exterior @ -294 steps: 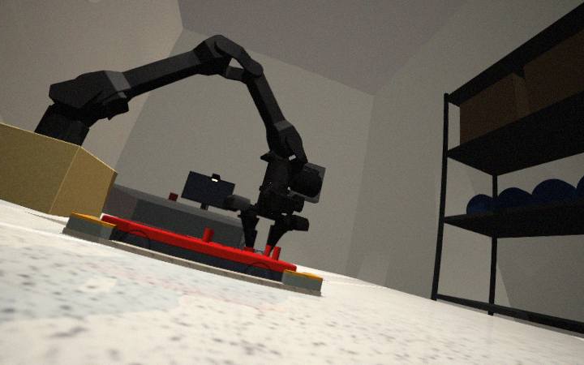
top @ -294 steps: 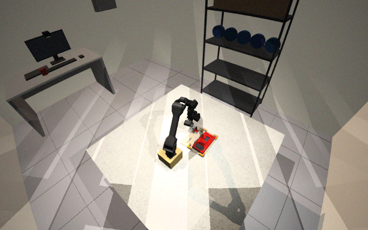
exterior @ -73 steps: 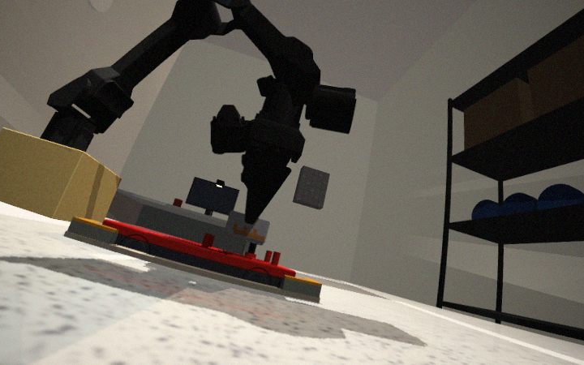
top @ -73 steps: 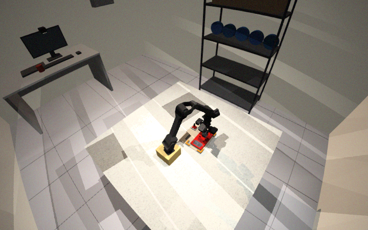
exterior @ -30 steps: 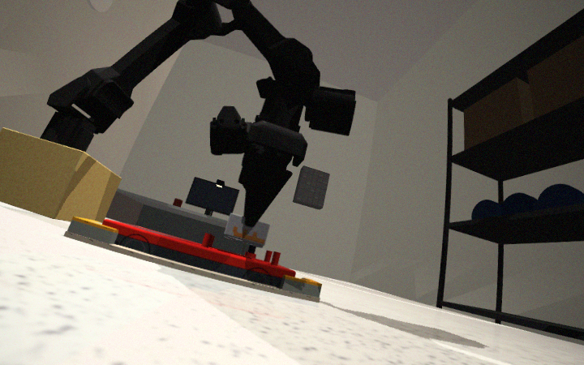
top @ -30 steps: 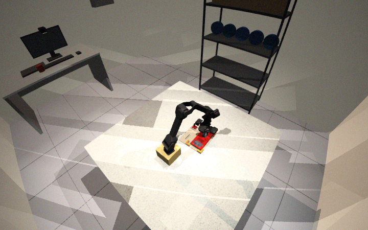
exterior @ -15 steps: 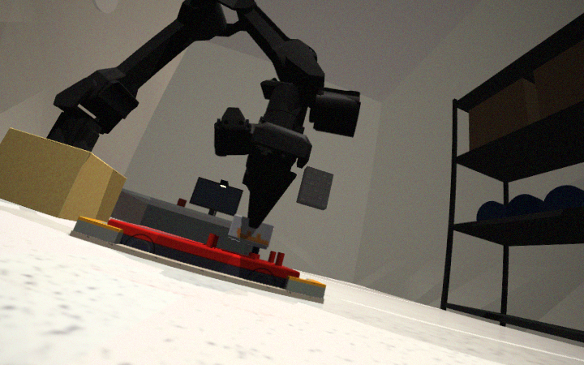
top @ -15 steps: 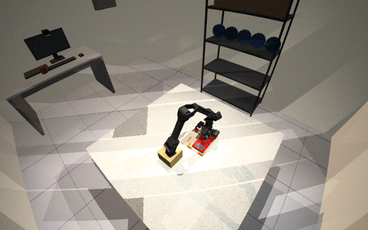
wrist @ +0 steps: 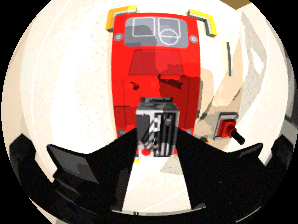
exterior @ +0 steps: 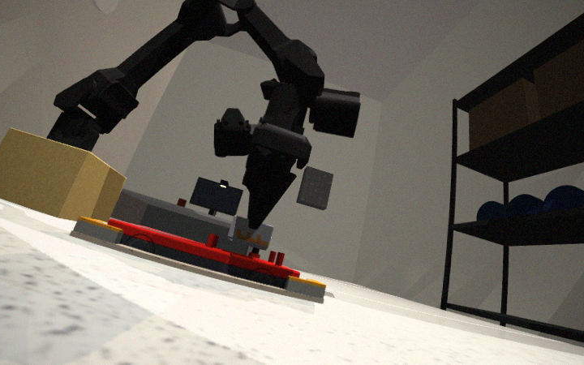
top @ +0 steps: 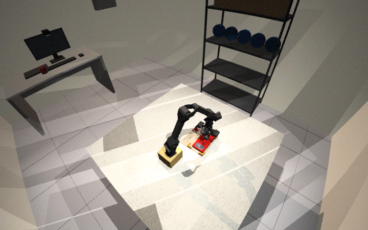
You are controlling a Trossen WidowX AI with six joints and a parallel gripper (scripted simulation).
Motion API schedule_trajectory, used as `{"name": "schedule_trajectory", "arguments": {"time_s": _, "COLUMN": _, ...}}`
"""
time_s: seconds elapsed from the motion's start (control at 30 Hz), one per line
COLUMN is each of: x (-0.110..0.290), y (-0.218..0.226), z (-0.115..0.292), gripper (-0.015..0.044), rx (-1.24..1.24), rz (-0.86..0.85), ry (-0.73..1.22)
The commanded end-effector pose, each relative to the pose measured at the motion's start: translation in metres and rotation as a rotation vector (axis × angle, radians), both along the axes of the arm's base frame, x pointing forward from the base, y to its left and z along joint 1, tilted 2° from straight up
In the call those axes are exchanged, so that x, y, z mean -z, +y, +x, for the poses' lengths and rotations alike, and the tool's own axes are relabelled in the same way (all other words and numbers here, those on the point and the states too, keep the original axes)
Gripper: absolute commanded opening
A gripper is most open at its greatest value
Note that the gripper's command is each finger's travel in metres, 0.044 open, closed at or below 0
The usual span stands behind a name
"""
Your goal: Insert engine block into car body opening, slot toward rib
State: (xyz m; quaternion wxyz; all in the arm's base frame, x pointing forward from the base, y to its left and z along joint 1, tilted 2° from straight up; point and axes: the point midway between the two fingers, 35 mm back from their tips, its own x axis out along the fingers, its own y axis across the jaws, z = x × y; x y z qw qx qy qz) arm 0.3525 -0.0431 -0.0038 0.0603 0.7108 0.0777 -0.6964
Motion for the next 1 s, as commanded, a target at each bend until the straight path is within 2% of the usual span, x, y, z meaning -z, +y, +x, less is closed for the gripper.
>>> {"name": "schedule_trajectory", "arguments": {"time_s": 0.0, "x": 0.001, "y": -0.0004, "z": -0.0004, "gripper": 0.0158, "rx": 0.004, "rz": -0.003, "ry": 0.001}}
{"name": "schedule_trajectory", "arguments": {"time_s": 0.97, "x": 0.0035, "y": -0.0004, "z": -0.0002, "gripper": 0.0158, "rx": 0.002, "rz": -0.003, "ry": 0.001}}
